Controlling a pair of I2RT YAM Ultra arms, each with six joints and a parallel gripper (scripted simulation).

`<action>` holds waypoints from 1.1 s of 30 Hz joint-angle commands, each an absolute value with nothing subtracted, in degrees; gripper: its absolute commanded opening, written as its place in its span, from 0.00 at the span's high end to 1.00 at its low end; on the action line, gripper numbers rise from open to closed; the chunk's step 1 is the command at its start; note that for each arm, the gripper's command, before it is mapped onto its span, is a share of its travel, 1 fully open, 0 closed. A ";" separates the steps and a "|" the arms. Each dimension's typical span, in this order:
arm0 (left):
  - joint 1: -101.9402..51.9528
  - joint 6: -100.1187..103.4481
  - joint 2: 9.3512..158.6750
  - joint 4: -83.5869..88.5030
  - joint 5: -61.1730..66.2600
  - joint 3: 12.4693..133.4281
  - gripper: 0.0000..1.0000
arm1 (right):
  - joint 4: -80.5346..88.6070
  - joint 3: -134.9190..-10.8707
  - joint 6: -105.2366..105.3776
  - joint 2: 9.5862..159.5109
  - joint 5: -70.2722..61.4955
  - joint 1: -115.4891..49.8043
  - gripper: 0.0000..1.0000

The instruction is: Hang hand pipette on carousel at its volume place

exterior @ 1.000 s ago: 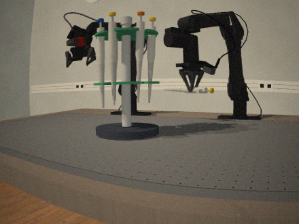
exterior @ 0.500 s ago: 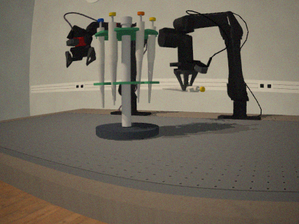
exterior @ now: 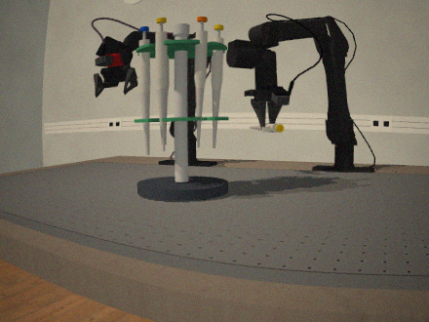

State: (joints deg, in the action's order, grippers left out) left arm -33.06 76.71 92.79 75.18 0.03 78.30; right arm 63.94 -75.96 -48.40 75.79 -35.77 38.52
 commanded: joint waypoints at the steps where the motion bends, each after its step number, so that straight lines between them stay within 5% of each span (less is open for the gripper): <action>1: -33.07 66.63 92.22 76.46 -0.54 79.99 0.88 | 63.17 -76.86 -49.08 75.47 -37.10 39.06 0.00; 33: -33.05 24.12 92.23 76.48 -0.49 80.01 0.88 | 63.17 -76.86 -49.08 75.47 -37.10 39.06 0.00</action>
